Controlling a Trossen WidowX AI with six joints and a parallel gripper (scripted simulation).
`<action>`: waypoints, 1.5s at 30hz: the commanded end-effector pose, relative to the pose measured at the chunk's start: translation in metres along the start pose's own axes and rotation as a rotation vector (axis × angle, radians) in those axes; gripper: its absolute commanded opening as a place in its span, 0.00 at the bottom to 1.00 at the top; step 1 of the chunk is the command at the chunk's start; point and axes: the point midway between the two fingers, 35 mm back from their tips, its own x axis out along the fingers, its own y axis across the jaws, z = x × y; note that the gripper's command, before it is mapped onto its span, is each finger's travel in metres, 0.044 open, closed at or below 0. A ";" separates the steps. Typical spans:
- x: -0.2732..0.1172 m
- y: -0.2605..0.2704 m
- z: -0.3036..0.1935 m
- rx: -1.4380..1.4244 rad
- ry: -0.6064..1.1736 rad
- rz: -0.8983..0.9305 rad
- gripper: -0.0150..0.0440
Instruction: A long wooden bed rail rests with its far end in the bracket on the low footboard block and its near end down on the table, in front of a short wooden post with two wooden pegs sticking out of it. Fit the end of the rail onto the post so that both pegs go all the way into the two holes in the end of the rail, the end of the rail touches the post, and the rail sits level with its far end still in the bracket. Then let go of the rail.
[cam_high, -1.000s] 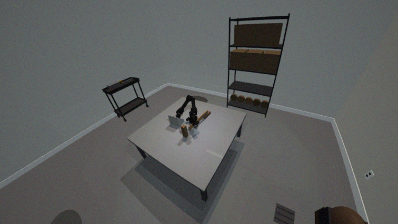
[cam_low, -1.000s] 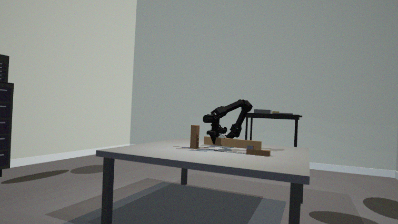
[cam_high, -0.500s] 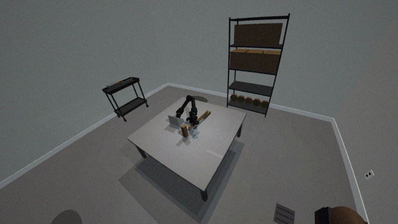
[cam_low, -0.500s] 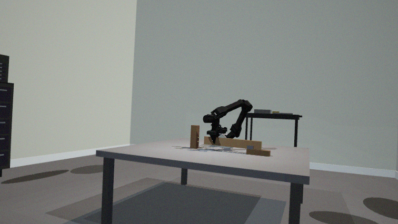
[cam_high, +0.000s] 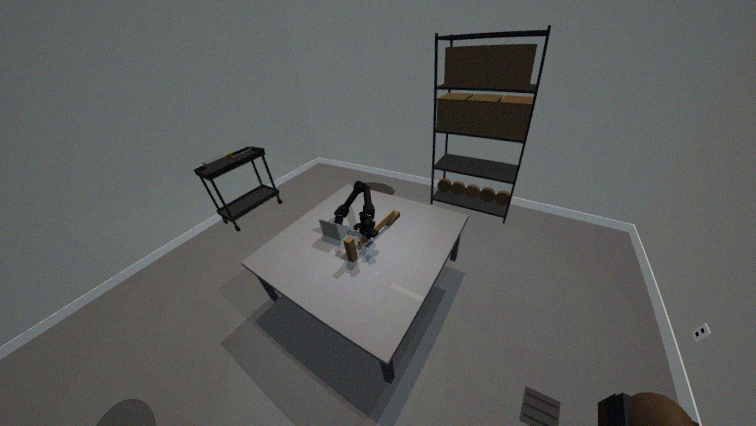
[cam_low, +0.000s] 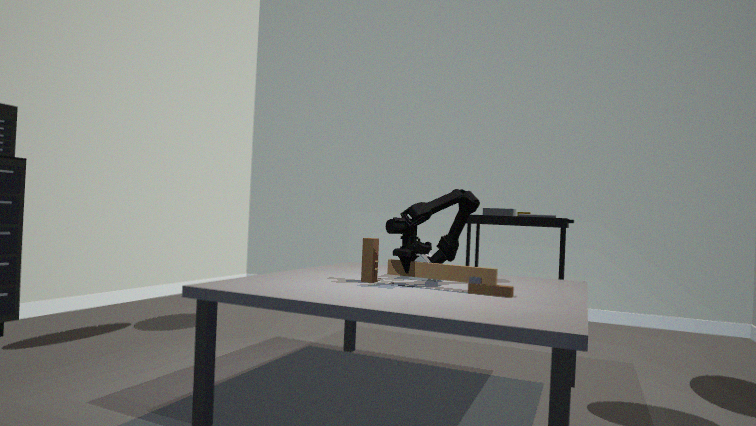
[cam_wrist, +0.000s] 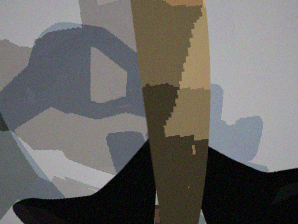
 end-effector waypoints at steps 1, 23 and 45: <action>-0.001 -0.002 -0.001 0.001 0.000 -0.007 0.25; -0.003 -0.003 0.003 0.001 -0.001 -0.007 0.25; -0.002 -0.003 0.002 0.001 0.000 -0.007 0.25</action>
